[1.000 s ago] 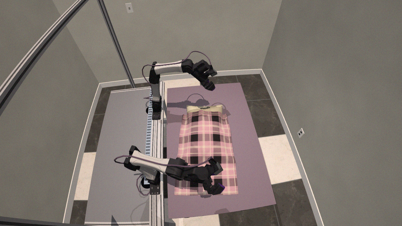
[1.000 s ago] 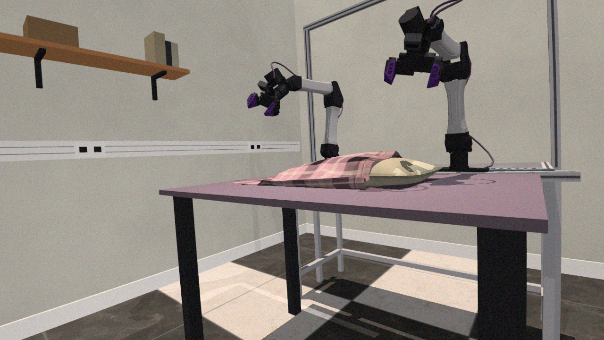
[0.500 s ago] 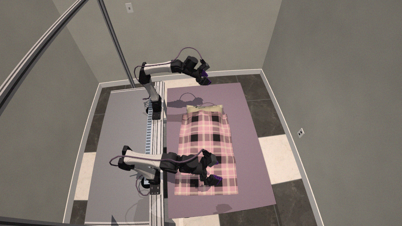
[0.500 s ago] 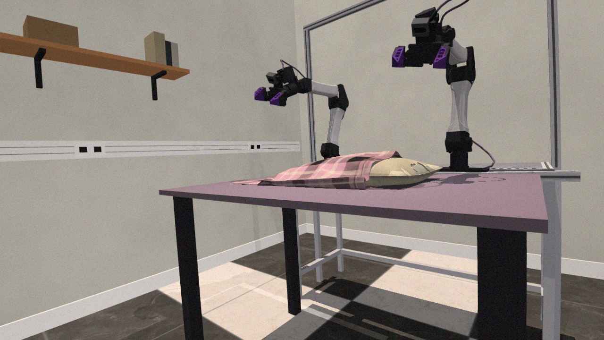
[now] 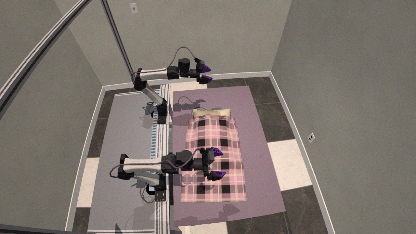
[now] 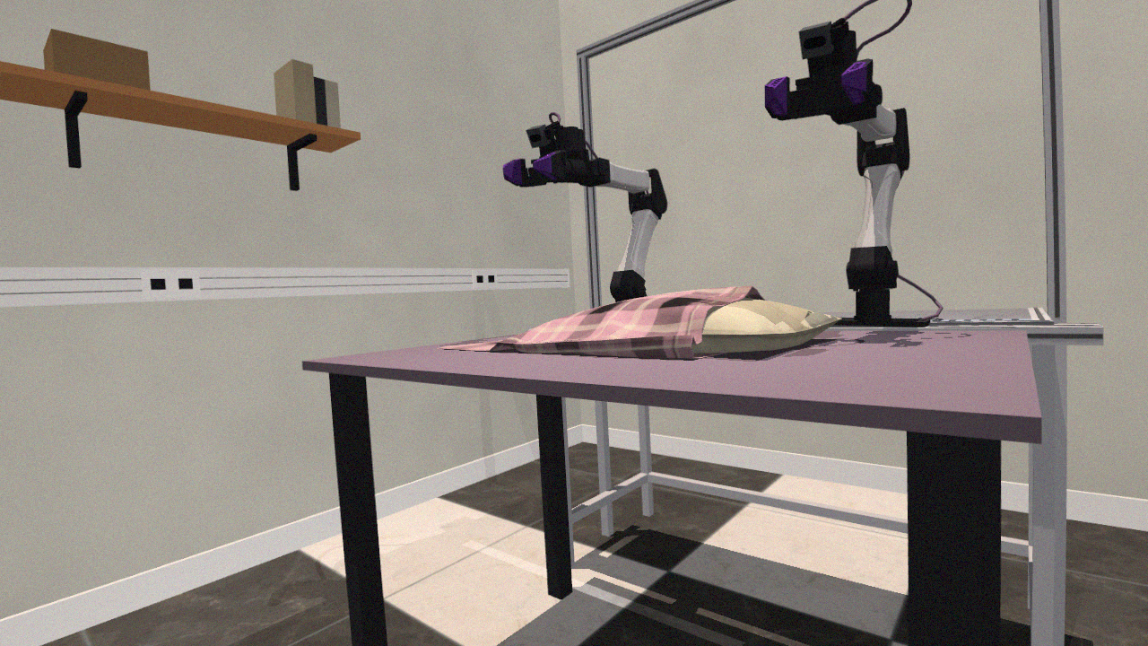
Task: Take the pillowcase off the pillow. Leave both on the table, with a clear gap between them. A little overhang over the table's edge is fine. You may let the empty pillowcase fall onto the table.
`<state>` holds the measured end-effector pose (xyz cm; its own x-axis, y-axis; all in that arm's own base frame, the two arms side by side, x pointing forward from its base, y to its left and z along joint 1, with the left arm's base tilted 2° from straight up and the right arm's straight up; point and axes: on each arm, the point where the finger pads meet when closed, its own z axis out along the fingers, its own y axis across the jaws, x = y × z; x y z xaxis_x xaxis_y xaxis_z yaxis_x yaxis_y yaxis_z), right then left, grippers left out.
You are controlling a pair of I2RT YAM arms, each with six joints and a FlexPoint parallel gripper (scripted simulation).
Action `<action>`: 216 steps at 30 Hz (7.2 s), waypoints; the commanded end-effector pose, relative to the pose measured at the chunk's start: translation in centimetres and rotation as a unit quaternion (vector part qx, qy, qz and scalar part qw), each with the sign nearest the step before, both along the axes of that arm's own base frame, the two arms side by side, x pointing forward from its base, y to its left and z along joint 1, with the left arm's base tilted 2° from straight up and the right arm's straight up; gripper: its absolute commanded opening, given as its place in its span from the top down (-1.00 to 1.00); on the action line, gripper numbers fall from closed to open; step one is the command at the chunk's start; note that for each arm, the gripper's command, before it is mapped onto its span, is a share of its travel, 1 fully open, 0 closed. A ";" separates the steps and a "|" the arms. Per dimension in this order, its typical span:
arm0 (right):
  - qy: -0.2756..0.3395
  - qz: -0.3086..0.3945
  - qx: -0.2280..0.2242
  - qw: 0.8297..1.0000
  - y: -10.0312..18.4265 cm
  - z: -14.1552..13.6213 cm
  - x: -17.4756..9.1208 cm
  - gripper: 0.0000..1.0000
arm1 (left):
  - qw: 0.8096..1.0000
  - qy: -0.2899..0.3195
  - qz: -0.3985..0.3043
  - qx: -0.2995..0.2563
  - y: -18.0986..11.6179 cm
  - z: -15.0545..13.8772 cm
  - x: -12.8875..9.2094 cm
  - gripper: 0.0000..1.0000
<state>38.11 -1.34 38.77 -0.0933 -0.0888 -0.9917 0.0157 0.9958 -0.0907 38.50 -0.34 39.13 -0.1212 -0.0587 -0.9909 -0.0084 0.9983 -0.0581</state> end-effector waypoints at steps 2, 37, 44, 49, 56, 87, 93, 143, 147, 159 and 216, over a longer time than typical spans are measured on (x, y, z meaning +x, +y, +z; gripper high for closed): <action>-0.057 -0.008 0.049 0.997 0.6 1.8 -0.5 -1.00 | 0.996 -0.082 -0.015 0.036 -0.1 2.2 -0.9 -1.00; -0.054 0.017 0.049 0.997 1.7 2.4 -0.6 -1.00 | 0.994 0.032 0.009 -0.106 -0.3 -4.5 -3.6 0.11; -0.054 0.016 0.049 0.997 1.7 2.4 -0.6 -1.00 | 0.969 0.100 0.038 -0.224 -0.8 -8.7 -6.6 0.11; -0.054 0.016 0.049 0.997 1.7 2.4 -0.6 -1.00 | 0.948 0.138 0.057 -0.282 -1.1 -11.1 -8.4 0.11; -0.054 0.016 0.049 0.997 1.7 2.4 -0.6 -1.00 | 0.908 0.187 0.099 -0.361 -1.4 -14.7 -11.1 0.11; -0.054 0.016 0.049 0.997 1.7 2.4 -0.6 -1.00 | 0.708 0.285 0.271 -0.586 -2.4 -26.8 -18.8 0.11; -0.054 0.016 0.049 0.997 1.7 2.4 -0.6 -1.00 | 0.714 0.305 0.287 -0.561 -2.0 -27.9 -19.5 0.11; -0.054 0.016 0.049 0.997 1.7 2.4 -0.6 -1.00 | 0.712 0.305 0.275 -0.570 -2.7 -32.5 -15.1 0.11; -0.054 0.016 0.049 0.997 1.7 2.4 -0.6 -1.00 | 0.711 0.305 0.275 -0.570 -2.8 -32.9 -14.7 0.11; -0.054 0.016 0.049 0.997 1.7 2.4 -0.6 -1.00 | 0.711 0.305 0.275 -0.570 -2.8 -33.9 -13.8 0.11; -0.054 0.016 0.049 0.997 1.7 2.4 -0.6 -1.00 | 0.711 0.302 0.274 -0.573 -3.1 -36.3 -11.5 0.61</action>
<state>37.54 0.05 40.18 0.0004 -0.0016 -1.0000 -0.0008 1.0000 -0.0016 27.42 -3.35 3.23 -0.1406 -0.9895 -0.0346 -0.7441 0.1286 -0.6556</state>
